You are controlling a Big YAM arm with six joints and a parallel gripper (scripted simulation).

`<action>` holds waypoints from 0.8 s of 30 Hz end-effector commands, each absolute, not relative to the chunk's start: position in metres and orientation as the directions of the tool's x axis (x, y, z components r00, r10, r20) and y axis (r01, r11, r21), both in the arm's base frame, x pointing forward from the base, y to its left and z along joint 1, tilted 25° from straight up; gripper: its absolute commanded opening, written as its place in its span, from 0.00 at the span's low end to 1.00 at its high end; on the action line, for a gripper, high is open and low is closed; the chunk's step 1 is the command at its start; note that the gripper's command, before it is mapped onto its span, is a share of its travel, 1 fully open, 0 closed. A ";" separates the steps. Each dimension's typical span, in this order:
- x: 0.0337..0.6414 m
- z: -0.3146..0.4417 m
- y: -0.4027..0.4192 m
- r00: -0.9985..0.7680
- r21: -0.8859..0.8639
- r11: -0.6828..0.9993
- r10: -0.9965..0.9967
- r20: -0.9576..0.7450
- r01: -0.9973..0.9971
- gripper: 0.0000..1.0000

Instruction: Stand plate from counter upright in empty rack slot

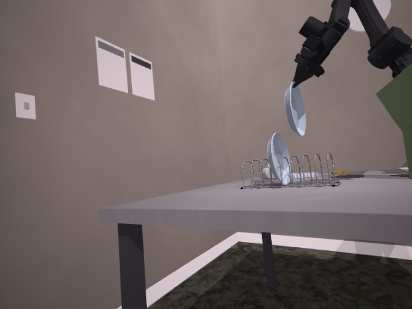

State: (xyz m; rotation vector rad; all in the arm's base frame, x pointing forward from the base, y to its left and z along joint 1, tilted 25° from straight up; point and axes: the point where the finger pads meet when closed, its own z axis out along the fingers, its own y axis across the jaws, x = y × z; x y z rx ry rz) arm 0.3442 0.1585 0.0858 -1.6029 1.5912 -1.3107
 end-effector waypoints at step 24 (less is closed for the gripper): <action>0.360 0.070 0.154 -0.174 -0.894 -0.152 -0.954 0.245 -0.422 0.00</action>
